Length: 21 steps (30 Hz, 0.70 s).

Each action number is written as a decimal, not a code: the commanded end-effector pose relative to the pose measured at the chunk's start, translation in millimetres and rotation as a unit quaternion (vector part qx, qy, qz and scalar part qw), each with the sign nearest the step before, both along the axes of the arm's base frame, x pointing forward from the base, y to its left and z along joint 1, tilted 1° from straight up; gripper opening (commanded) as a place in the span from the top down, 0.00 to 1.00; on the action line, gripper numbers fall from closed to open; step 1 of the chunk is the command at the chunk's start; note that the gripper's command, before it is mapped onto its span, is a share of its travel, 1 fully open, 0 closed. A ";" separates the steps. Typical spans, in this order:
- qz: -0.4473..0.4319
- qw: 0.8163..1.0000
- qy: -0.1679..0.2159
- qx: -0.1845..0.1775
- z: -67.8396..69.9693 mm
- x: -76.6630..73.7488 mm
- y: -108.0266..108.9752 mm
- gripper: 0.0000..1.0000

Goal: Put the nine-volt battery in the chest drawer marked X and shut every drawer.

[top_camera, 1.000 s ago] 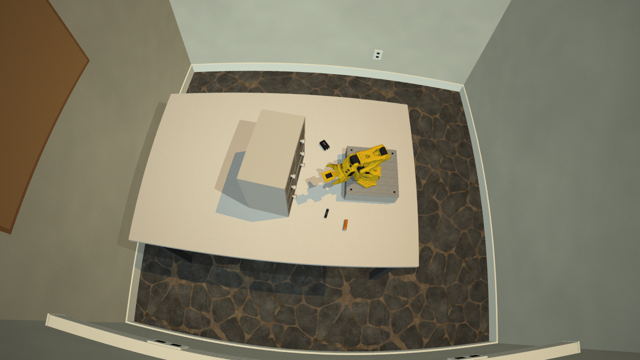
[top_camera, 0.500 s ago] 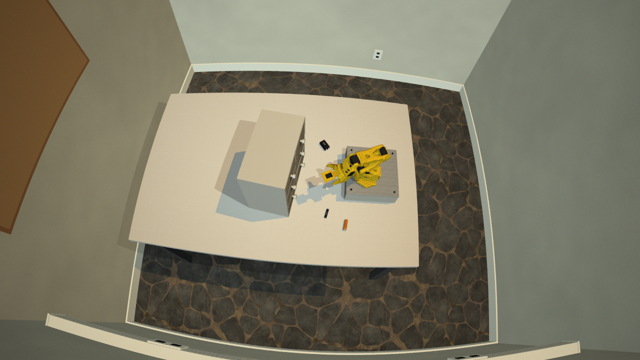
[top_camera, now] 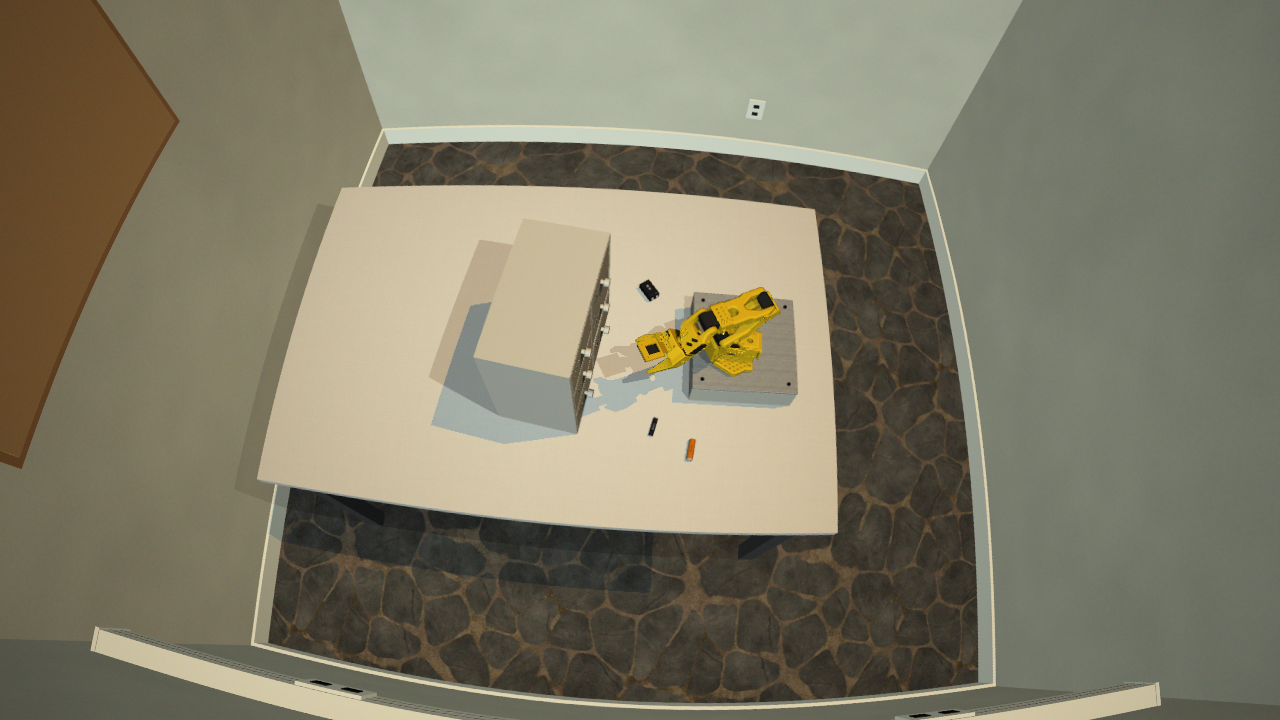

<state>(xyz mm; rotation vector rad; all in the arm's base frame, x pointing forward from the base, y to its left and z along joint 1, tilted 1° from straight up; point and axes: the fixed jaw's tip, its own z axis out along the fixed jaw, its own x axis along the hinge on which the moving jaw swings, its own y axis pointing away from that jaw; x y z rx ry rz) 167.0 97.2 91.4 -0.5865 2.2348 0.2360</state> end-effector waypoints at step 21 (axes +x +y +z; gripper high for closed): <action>0.030 0.981 -0.159 0.112 52.8 32.4 38.9 0.71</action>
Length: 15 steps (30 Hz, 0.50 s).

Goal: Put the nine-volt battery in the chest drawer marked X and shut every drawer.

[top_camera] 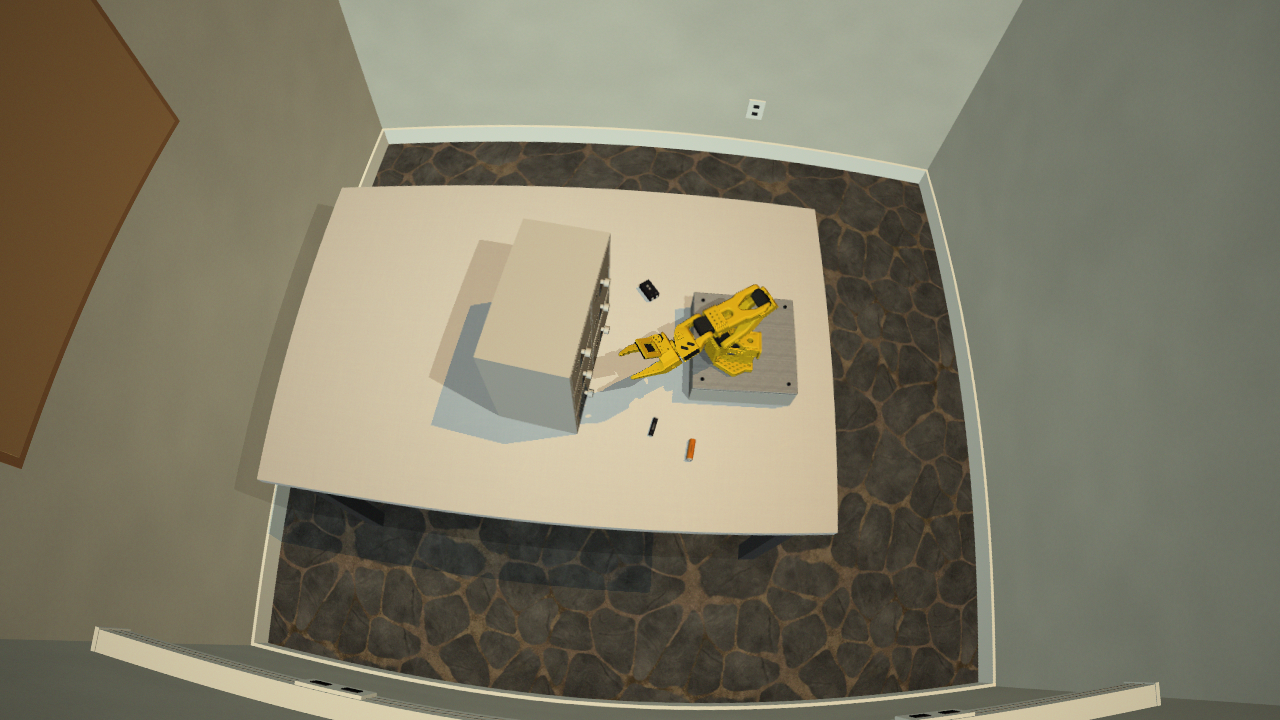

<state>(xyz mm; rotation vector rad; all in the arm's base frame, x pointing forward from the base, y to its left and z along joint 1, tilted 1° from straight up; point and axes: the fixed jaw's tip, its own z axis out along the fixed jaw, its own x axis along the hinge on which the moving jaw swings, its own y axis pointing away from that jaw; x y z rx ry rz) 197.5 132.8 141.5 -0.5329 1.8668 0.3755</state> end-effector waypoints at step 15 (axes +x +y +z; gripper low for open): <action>-0.001 1.000 -0.003 0.007 0.5 5.4 3.6 0.79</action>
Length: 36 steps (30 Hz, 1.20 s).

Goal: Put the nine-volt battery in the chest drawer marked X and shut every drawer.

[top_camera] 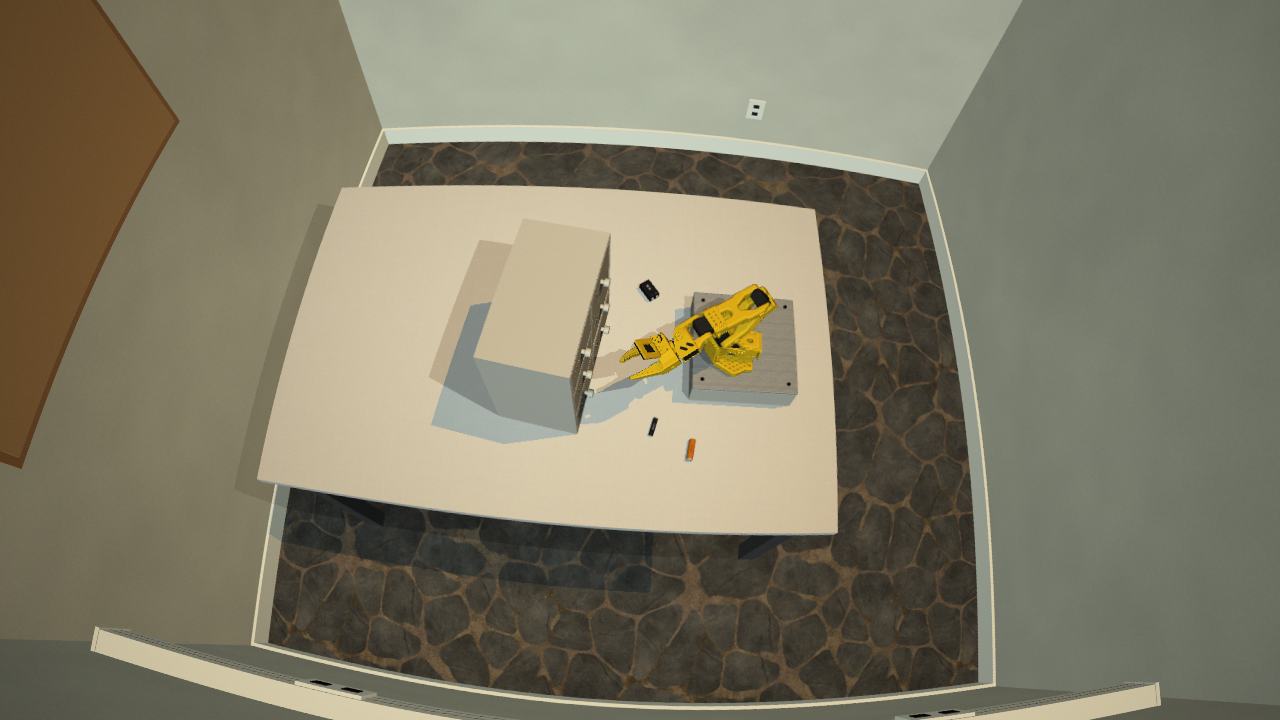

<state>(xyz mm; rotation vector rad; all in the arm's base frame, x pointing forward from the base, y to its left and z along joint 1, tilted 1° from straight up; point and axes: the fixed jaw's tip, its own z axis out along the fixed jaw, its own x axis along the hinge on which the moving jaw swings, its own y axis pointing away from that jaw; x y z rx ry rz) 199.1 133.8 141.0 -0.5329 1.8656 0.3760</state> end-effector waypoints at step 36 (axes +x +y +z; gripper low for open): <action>-0.045 0.999 -0.003 0.007 -36.5 42.2 -2.1 0.79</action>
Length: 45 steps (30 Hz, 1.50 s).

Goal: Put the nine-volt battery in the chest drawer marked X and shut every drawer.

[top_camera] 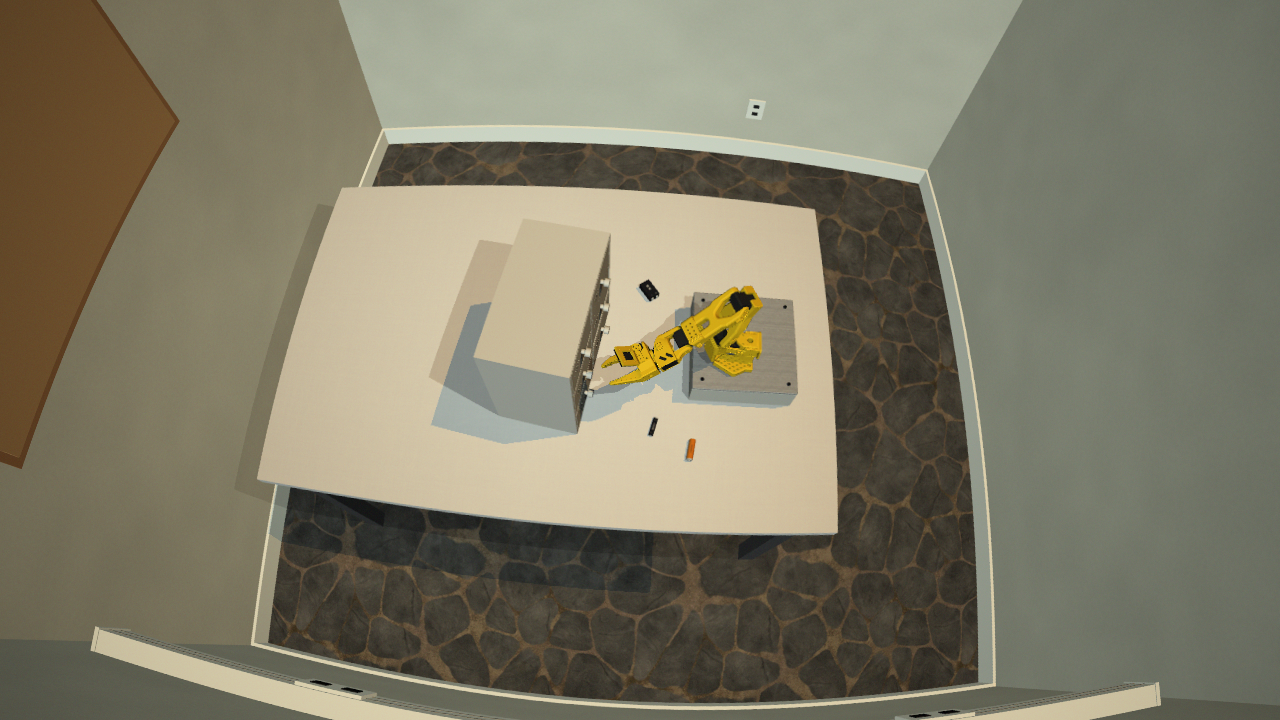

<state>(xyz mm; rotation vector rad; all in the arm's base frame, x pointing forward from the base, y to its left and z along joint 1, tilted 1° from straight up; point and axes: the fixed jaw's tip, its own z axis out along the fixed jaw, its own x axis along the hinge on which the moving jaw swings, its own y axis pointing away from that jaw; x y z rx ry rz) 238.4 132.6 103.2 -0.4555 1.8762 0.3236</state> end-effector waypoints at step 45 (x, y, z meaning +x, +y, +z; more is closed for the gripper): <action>-0.020 1.000 -0.002 0.005 -5.2 19.2 -2.4 0.79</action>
